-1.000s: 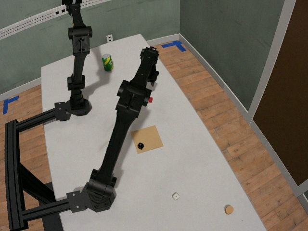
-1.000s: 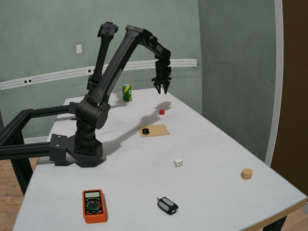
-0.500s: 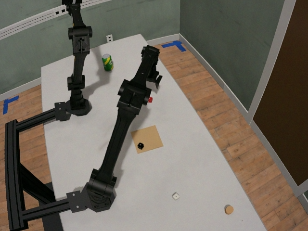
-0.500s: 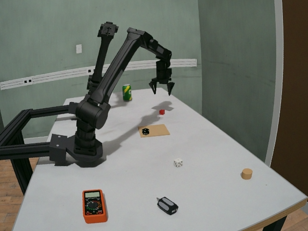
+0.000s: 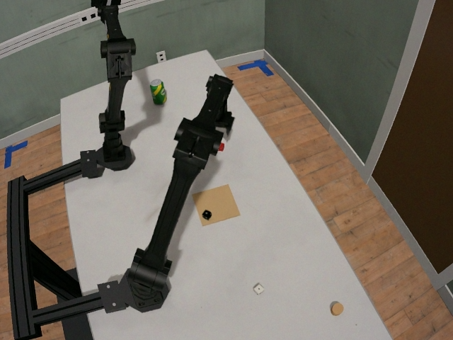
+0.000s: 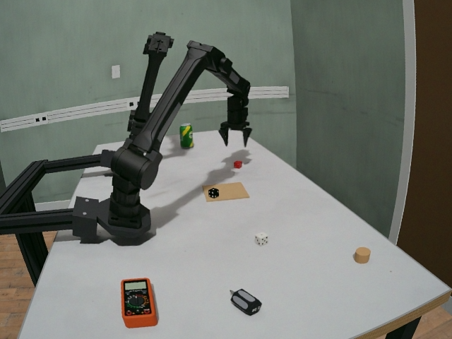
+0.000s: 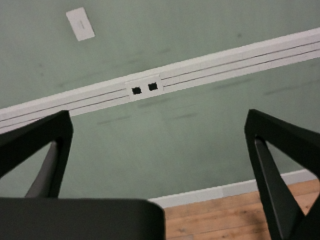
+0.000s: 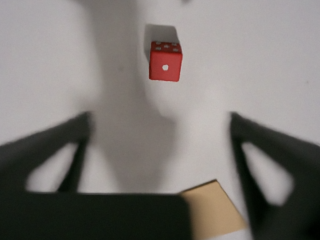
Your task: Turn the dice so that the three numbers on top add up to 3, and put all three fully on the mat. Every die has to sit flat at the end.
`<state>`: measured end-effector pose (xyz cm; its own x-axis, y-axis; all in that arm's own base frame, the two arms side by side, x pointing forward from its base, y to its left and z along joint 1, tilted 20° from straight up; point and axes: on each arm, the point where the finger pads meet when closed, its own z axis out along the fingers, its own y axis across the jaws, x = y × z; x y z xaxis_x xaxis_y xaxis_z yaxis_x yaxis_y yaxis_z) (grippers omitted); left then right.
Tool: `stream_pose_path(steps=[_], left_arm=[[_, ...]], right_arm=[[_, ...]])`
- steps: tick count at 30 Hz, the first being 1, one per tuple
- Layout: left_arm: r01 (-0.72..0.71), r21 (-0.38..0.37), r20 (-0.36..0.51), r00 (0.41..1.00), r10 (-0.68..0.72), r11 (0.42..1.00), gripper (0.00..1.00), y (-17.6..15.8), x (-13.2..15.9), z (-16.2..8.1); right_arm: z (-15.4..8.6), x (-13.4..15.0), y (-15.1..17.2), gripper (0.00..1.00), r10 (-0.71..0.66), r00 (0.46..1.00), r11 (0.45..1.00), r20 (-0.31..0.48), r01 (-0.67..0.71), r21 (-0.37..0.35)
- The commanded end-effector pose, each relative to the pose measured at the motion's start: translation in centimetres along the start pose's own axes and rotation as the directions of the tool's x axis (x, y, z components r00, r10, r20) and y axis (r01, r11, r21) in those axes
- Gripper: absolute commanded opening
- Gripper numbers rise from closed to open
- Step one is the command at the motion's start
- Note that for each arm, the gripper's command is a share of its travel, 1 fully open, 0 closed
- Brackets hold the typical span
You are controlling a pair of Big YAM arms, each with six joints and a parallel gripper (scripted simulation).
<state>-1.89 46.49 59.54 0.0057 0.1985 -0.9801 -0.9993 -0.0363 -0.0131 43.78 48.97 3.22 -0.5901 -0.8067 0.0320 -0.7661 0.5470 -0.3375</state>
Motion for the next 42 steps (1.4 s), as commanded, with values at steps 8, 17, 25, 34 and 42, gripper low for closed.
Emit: stream_pose_path(steps=[8, 17, 25, 34, 42], left_arm=[[-0.017, -0.016, 0.004, 1.000, 0.017, 1.000, 1.00, 0.6, -0.5, -0.5], [-0.017, -0.016, 0.004, 1.000, 0.017, 1.000, 1.00, 0.6, -0.5, -0.5], [-0.017, -0.016, 0.004, 1.000, 0.017, 1.000, 1.00, 0.6, -0.5, -0.5], [-0.017, -0.016, 0.004, 1.000, 0.017, 1.000, 1.00, 0.6, -0.5, -0.5], [-0.017, -0.016, 0.004, 1.000, 0.017, 1.000, 1.00, 0.6, -0.5, -0.5]], right_arm=[[-1.7, -2.0, -1.6, 0.39, -0.009, 0.997, 1.000, 0.071, 0.010, -0.001], [-1.7, -2.1, -1.6, 0.39, -0.005, 0.997, 1.000, 0.072, 0.005, -0.001], [-1.7, -2.1, -1.6, 0.39, -0.005, 0.997, 1.000, 0.072, 0.005, -0.001], [-1.7, -2.1, -1.6, 0.39, -0.005, 0.997, 1.000, 0.071, 0.005, -0.001], [-0.4, -1.4, -1.4, 0.39, -0.011, 0.999, 1.000, 0.048, 0.011, -0.002]])
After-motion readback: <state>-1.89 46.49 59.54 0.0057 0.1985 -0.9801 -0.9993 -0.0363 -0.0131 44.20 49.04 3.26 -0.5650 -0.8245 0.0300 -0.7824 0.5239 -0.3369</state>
